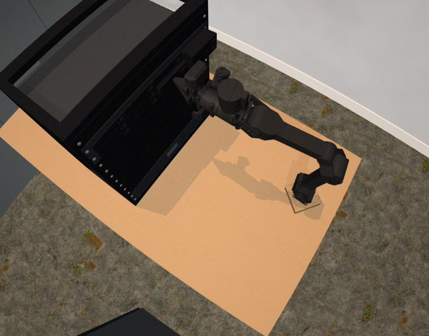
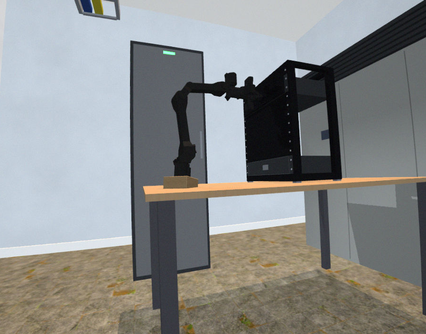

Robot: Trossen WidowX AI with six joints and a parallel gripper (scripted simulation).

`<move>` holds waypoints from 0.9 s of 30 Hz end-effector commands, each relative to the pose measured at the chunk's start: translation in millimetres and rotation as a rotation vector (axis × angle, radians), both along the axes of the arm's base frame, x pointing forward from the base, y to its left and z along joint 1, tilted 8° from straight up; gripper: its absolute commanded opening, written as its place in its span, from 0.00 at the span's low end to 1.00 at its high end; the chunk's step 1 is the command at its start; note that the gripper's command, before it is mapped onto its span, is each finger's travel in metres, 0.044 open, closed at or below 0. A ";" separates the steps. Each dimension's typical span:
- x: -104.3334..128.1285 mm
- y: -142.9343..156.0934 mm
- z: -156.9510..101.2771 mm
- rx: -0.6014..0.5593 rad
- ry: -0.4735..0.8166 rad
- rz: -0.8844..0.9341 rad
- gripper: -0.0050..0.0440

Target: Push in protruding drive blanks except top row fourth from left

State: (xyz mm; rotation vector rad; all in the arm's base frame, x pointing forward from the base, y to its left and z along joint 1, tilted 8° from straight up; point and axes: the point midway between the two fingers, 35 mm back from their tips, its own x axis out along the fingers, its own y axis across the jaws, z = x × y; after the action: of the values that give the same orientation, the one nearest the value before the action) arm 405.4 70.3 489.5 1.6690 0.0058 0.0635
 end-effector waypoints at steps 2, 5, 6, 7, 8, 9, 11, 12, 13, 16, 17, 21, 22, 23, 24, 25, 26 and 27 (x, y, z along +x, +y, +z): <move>-6.6 -1.8 17.9 0.016 -0.046 0.005 0.10; -6.6 -1.8 17.9 0.016 -0.046 0.005 0.10; -6.6 -1.8 17.9 0.016 -0.046 0.005 0.10; -6.6 -1.8 17.9 0.016 -0.046 0.005 0.10; -6.6 -1.8 17.9 0.016 -0.046 0.005 0.10; -6.6 -1.8 17.9 0.016 -0.046 0.005 0.10; -6.6 -1.8 17.9 0.016 -0.046 0.005 0.10; -6.4 -1.8 18.1 0.016 -0.046 0.005 0.10; -6.0 -1.9 18.6 0.016 -0.046 0.005 0.10; -4.4 -2.0 20.4 0.016 -0.046 0.005 0.10; -4.0 -2.0 20.8 0.016 -0.046 0.005 0.10; -3.8 -2.0 21.0 0.016 -0.046 0.005 0.10; -3.8 -2.0 21.0 0.016 -0.046 0.005 0.10; -3.8 -2.0 21.0 0.016 -0.046 0.005 0.10; -3.8 -2.0 21.0 0.016 -0.046 0.005 0.10; -3.8 -2.0 21.0 0.016 -0.046 0.005 0.10; -3.8 -2.0 21.0 0.016 -0.046 0.005 0.10; -3.8 -2.0 21.0 0.016 -0.046 0.005 0.10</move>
State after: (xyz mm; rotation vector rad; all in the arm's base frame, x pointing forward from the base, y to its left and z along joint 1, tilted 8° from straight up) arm 408.1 70.4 489.9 1.6677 0.0107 0.0593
